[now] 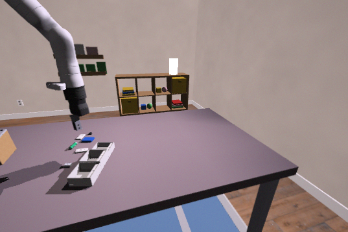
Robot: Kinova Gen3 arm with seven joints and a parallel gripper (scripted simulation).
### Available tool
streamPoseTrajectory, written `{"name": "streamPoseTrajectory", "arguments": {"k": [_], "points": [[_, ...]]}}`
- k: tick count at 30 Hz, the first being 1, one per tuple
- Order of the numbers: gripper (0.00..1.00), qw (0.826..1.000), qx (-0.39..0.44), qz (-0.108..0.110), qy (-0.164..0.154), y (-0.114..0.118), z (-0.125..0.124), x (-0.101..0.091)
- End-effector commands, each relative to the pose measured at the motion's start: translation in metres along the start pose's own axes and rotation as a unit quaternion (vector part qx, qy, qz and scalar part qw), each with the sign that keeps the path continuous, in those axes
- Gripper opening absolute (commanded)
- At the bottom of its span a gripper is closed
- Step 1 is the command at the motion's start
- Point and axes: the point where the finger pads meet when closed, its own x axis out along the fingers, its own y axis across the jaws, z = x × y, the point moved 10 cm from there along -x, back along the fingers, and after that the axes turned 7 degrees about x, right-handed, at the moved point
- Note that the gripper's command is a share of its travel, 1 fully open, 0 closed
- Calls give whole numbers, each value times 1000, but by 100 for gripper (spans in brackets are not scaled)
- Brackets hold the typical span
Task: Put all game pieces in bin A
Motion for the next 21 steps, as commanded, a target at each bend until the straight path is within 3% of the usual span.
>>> {"name": "streamPoseTrajectory", "arguments": {"k": [1,9,11,12,16,21], "points": [[31,997,-76,19,2,-30,-18,19],[31,970,-244,10,-1,-82,-38,53],[31,970,-244,10,-1,-82,-38,53],[31,955,-297,18,-2,-90,-40,58],[31,926,-377,14,-3,-116,-50,75],[31,878,-478,11,-3,-119,-51,77]]}}
